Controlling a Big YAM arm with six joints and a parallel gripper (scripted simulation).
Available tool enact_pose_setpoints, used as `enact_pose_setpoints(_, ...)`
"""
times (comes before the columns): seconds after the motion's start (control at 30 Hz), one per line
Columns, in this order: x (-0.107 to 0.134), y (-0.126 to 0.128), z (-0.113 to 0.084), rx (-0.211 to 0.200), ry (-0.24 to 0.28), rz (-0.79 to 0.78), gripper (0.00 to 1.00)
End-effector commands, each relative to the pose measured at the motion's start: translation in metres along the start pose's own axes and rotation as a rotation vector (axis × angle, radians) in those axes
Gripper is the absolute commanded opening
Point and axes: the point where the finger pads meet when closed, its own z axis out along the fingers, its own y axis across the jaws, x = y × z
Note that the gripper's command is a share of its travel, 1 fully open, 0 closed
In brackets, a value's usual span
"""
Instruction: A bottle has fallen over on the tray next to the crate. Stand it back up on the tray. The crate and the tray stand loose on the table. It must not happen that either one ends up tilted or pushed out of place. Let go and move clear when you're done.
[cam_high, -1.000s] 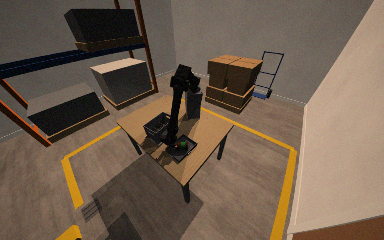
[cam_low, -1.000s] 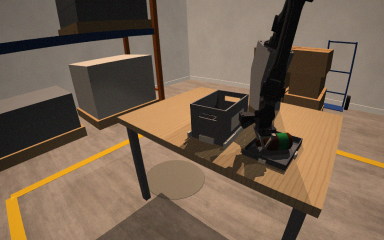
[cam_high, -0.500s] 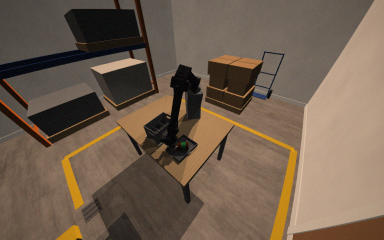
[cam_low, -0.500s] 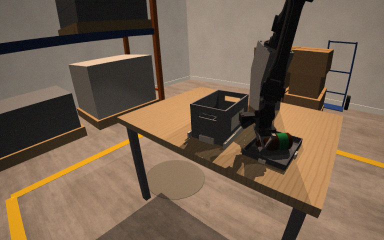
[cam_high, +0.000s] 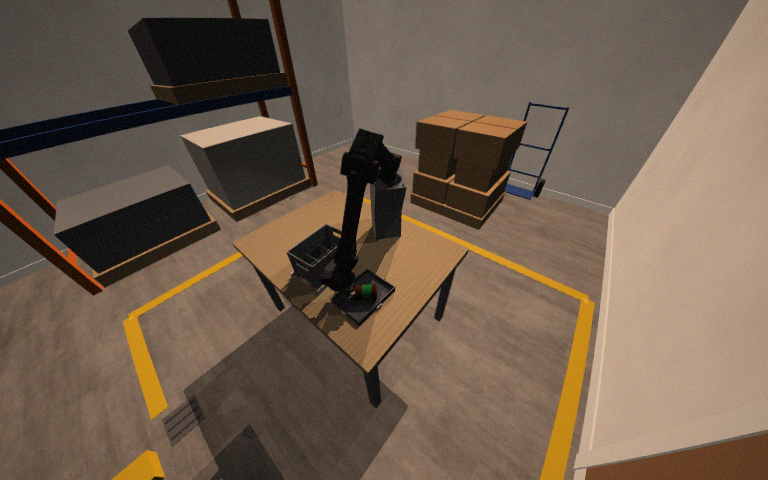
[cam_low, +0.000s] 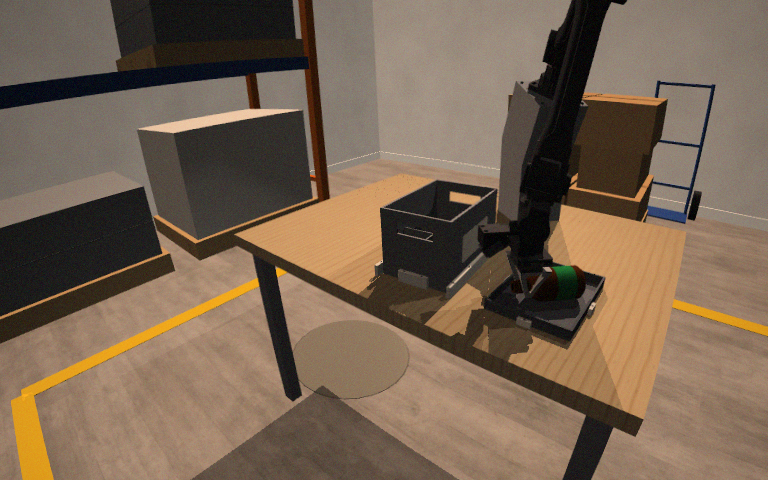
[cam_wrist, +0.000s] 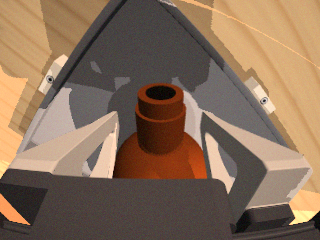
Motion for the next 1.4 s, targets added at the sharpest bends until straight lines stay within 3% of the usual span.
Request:
enact_pose_setpoints(0.0, 0.0084, 0.0025, 0.011, -0.002, 0.004, -0.007, 0.61)
enact_pose_setpoints(0.23, 0.0084, 0.0025, 0.011, -0.002, 0.004, -0.007, 0.61)
enact_pose_setpoints(0.27, 0.0084, 0.0025, 0.011, -0.002, 0.004, -0.007, 0.0)
enact_pose_setpoints(1.37, 0.0096, -0.0002, 0.0111, 0.006, 0.008, -0.017, 0.0)
